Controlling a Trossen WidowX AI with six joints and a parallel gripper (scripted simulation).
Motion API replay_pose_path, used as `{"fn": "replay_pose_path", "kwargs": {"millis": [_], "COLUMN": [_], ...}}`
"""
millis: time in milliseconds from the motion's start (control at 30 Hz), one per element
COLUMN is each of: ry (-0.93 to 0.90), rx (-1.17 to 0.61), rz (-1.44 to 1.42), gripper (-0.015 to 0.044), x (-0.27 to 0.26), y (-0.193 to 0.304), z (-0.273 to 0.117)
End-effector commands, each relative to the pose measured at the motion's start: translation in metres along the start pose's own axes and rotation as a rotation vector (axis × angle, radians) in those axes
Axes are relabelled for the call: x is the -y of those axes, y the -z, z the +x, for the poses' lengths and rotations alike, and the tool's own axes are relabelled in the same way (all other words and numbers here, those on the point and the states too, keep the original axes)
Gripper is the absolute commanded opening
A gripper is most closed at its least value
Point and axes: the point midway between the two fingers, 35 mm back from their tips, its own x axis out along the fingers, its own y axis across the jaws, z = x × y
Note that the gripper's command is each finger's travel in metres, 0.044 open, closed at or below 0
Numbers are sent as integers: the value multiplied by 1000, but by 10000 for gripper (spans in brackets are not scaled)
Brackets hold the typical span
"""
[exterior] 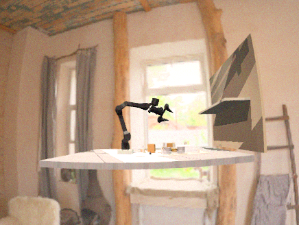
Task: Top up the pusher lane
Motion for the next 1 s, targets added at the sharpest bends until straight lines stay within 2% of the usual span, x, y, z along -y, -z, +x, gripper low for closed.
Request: {"fn": "replay_pose_path", "kwargs": {"millis": [0,300,567,833,967], "ry": [-97,-288,-365,-368,-368], "rx": [-173,-689,-1181,-1223,-1223], "rz": [156,621,1026,1057,1057], "gripper": [440,440,440,440,440], "x": [-25,-105,-174,-177,-193], "y": [50,160,207,213,226], "z": [-9,-75,-168,-179,-171]}}
